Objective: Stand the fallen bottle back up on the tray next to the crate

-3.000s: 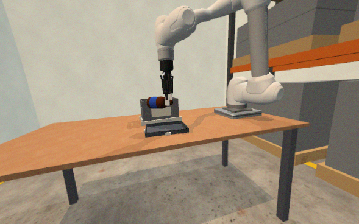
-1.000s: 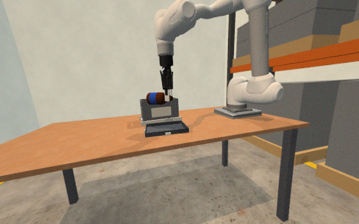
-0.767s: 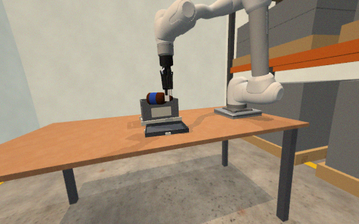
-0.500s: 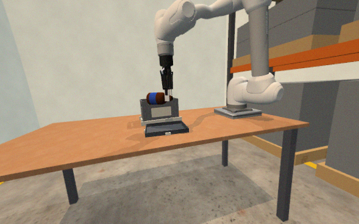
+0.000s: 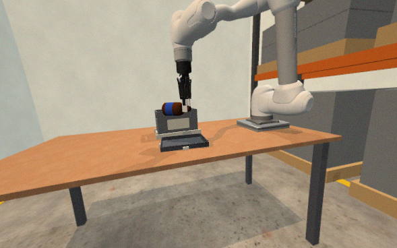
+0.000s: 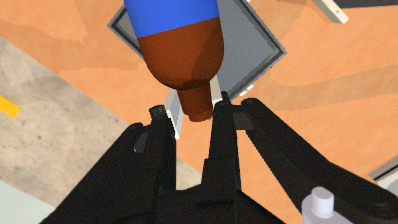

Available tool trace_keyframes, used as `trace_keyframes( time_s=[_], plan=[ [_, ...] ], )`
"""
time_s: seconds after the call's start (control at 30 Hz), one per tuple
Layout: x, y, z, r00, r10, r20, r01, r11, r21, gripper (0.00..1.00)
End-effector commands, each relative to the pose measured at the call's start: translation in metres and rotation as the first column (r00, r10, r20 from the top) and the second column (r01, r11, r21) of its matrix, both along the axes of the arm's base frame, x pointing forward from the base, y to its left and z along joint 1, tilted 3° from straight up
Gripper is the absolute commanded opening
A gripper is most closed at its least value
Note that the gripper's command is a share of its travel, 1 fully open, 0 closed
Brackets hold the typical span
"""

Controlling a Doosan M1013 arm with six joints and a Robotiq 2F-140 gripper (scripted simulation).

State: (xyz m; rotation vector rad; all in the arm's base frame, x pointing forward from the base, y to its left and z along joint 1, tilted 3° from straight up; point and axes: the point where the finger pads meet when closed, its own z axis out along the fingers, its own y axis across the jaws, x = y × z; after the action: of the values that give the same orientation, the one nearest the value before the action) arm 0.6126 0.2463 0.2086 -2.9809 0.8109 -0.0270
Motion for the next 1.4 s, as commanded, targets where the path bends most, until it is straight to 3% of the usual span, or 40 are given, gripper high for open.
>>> trace_keyframes(
  time_s=[0.0,0.7,1.37],
  plan=[
    [0.0,0.0,0.0001,1.0,0.007,0.0,-0.007,1.0,0.0,0.1],
    [0.0,0.0,0.0001,0.97,0.242,0.01,-0.242,0.97,-0.009,0.1],
    [0.0,0.0,0.0001,0.967,0.256,0.011,-0.256,0.967,-0.009,0.1]
  ],
)
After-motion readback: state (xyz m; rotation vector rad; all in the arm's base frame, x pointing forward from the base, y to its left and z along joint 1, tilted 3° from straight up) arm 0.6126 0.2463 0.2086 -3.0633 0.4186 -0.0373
